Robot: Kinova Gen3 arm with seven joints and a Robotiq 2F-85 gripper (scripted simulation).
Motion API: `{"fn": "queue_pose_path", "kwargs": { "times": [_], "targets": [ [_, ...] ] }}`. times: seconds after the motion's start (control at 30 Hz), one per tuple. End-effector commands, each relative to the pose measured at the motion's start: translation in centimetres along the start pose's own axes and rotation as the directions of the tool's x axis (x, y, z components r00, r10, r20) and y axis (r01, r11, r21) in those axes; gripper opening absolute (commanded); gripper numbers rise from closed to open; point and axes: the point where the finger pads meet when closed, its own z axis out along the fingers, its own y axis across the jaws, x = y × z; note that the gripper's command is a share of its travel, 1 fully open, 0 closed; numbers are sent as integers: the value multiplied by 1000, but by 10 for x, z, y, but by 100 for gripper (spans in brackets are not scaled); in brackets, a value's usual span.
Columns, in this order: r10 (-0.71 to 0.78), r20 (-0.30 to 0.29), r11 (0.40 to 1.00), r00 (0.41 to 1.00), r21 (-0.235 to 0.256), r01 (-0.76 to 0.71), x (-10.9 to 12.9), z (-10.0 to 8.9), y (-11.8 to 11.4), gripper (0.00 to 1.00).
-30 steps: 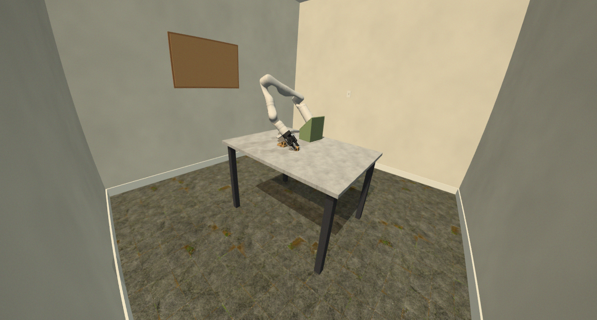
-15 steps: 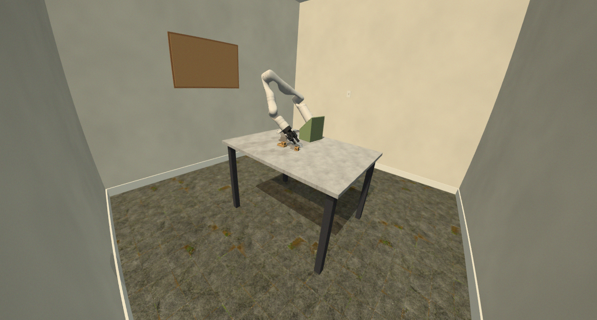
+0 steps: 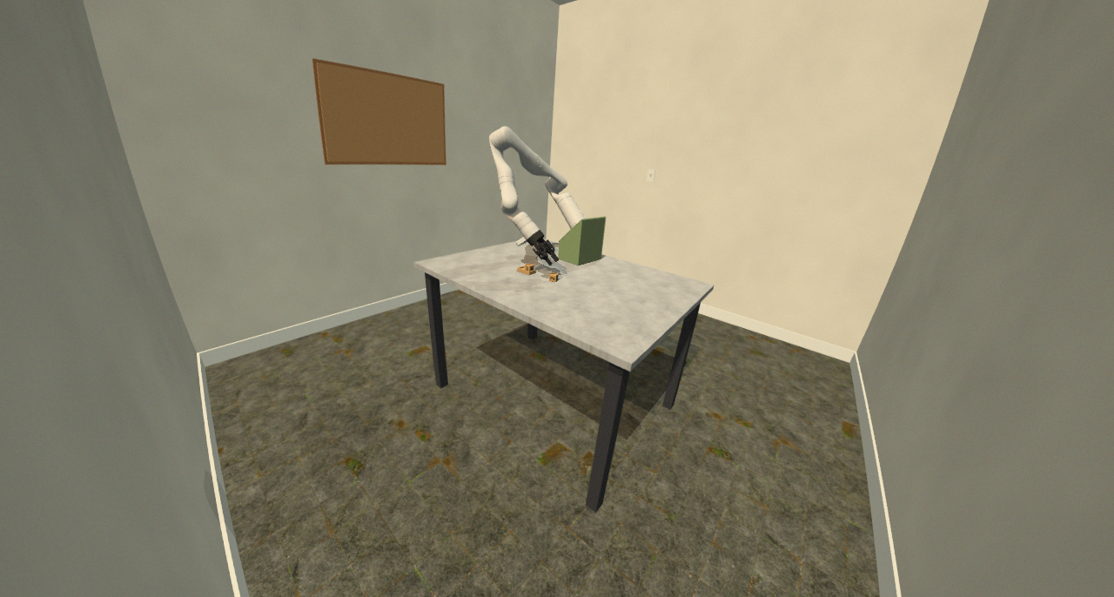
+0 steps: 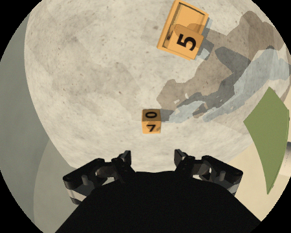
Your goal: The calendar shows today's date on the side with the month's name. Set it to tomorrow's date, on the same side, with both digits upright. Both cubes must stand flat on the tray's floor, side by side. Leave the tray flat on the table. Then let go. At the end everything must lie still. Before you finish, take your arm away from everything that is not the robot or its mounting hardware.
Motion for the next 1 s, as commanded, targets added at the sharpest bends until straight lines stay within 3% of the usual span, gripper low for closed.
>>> {"fn": "queue_pose_path", "kwargs": {
  "times": [0.0,0.33,0.4,0.7,0.97],
  "targets": [
    [-2,-4,1000,1000,1,2,-1,-1,-1,69],
    [-3,-113,1000,994,-12,2,-3,2,2,69],
    [-3,-113,1000,994,-12,2,-3,2,2,69],
    [-3,-236,1000,972,-3,2,-4,1,0,69],
    [-2,-258,1000,966,2,2,-4,0,-1,69]
  ]
}}
